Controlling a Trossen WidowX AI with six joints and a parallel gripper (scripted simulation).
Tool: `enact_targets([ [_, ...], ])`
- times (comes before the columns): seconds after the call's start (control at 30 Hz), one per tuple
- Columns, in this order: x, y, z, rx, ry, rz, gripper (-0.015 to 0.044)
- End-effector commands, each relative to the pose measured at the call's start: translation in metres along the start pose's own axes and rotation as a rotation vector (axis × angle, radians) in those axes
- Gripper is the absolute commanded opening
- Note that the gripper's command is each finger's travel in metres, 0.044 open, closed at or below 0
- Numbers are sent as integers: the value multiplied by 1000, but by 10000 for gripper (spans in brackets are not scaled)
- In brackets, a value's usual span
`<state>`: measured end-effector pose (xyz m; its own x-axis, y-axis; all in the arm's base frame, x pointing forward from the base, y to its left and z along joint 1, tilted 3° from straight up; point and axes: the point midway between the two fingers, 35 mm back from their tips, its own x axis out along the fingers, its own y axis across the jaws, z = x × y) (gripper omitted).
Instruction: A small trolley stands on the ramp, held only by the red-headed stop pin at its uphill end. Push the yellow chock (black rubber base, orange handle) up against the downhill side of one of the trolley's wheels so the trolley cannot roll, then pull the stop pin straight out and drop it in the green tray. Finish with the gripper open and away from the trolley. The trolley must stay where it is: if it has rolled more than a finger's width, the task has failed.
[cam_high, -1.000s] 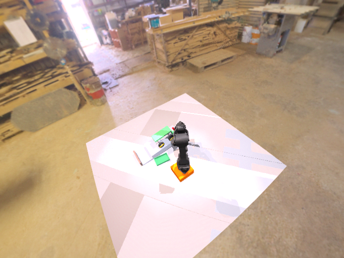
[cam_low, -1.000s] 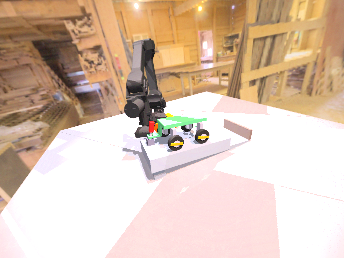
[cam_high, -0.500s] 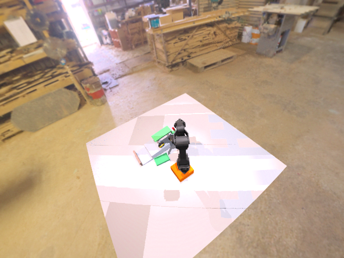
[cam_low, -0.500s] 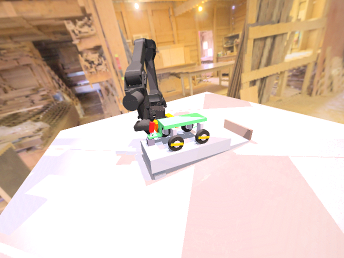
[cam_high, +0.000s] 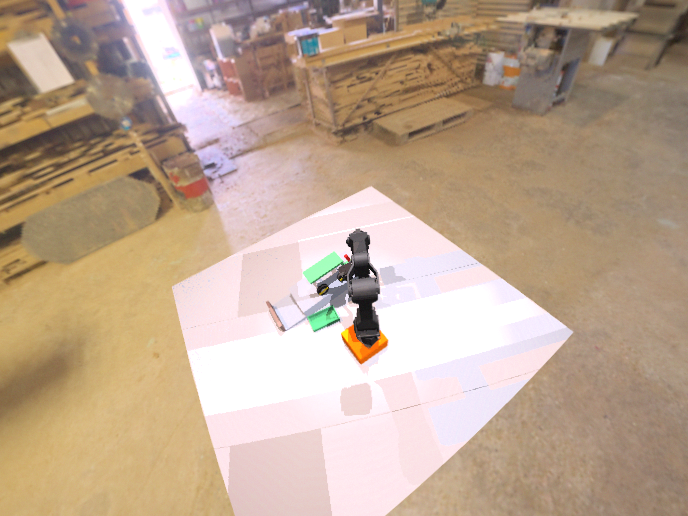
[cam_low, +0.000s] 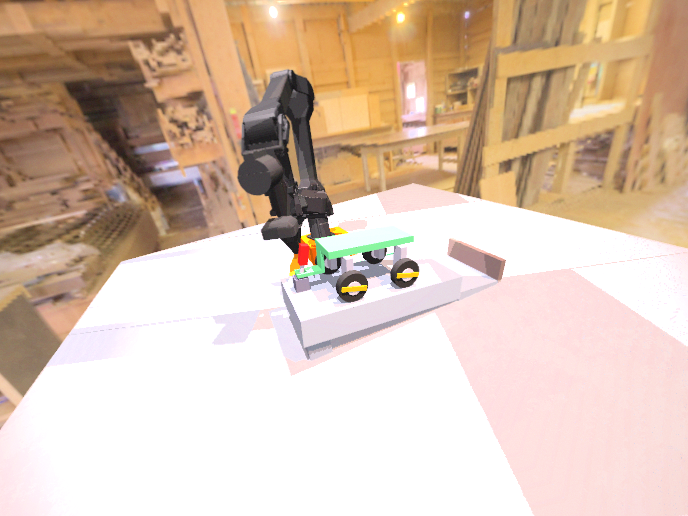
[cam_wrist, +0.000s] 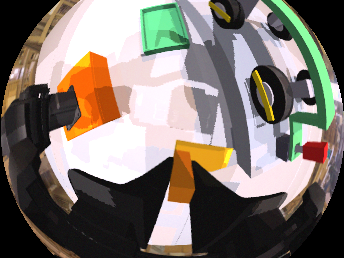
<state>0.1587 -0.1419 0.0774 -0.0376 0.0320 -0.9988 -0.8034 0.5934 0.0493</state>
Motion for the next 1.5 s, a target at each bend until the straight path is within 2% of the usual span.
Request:
enact_targets([
  [0.0, -15, 0, -1, 6, 7, -10, 0],
  [0.57, -68, -2, -3, 6, 7, -11, 0],
  [0.83, -72, -2, -3, 11, 7, -11, 0],
  [1.47, -72, -2, -3, 630, 1, -15, 0],
])
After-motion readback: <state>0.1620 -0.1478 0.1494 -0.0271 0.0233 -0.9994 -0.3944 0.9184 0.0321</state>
